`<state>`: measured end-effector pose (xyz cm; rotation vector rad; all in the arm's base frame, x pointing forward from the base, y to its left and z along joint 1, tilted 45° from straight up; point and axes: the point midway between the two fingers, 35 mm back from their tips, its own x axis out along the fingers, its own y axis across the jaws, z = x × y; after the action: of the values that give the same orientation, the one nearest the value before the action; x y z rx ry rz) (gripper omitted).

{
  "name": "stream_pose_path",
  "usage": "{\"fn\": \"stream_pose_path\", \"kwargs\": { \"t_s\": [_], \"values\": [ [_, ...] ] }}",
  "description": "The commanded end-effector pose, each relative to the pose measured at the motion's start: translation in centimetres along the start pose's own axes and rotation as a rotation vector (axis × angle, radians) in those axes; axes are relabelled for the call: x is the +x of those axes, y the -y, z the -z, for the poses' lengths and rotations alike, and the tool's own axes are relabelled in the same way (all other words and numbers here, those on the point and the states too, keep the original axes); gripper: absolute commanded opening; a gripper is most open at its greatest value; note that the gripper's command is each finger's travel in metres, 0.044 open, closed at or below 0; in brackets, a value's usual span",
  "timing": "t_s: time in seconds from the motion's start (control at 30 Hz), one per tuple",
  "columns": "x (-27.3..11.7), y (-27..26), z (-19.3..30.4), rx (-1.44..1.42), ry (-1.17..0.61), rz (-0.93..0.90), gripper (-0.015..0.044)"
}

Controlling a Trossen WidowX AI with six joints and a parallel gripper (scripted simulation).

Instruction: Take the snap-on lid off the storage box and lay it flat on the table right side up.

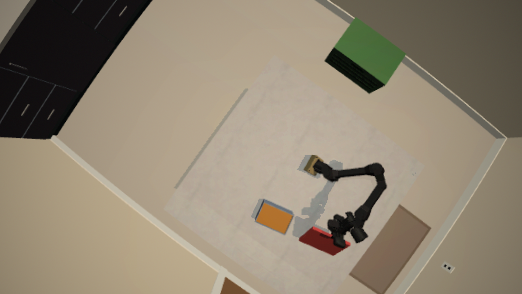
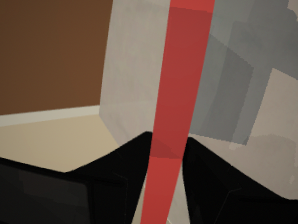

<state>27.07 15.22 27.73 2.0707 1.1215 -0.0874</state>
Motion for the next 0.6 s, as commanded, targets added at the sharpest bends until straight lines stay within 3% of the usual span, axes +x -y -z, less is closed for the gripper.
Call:
{"fn": "stream_pose_path", "kwargs": {
  "t_s": [0.0,0.57],
  "values": [
    [0.2,0.2,-0.1,0.004,0.006,-0.010,0.0000],
    [1.0,1.2,-0.1,0.005,0.005,-0.011,0.0000]
  ]
}}
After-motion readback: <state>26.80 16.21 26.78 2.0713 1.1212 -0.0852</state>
